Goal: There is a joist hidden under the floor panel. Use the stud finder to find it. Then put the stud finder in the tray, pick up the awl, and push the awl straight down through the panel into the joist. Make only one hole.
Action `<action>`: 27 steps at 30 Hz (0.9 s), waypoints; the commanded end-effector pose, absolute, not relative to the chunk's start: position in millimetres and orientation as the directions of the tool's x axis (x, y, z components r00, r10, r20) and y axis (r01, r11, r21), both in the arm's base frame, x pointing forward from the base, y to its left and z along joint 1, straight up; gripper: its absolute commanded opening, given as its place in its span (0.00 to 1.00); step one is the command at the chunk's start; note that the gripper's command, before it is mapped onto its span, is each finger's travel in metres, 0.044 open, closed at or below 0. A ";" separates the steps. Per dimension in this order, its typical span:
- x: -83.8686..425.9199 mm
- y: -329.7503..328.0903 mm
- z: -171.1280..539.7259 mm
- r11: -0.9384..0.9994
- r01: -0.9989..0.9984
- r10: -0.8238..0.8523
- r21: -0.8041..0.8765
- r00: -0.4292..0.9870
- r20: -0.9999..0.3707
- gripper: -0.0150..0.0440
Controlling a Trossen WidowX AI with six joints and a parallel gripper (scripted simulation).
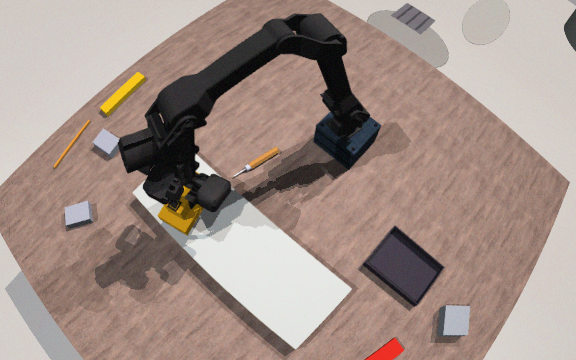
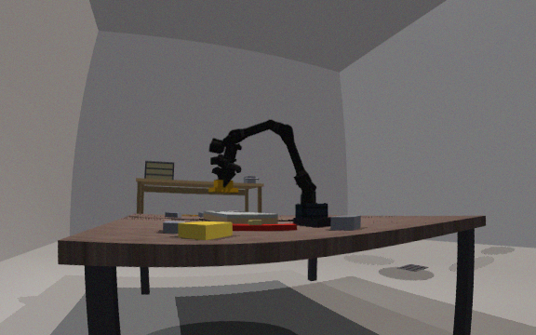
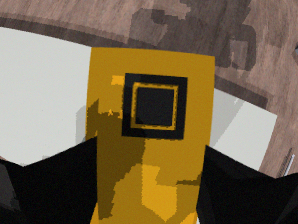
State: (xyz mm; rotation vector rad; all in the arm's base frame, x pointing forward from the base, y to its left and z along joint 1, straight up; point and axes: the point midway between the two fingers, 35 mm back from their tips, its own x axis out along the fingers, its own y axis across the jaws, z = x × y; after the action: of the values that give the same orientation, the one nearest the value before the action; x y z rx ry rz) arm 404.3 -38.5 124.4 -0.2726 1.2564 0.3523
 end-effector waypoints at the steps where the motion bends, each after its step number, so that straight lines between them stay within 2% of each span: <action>1: 404.2 -15.7 130.1 0.893 -0.449 0.120 -0.019 0.281 -0.952 0.25; 27: 357.2 156.0 119.5 0.625 -0.781 0.224 -0.020 0.203 -0.953 0.25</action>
State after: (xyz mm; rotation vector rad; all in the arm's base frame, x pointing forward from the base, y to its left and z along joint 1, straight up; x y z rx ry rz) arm 363.9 142.6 114.0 -0.5573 1.1913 0.7336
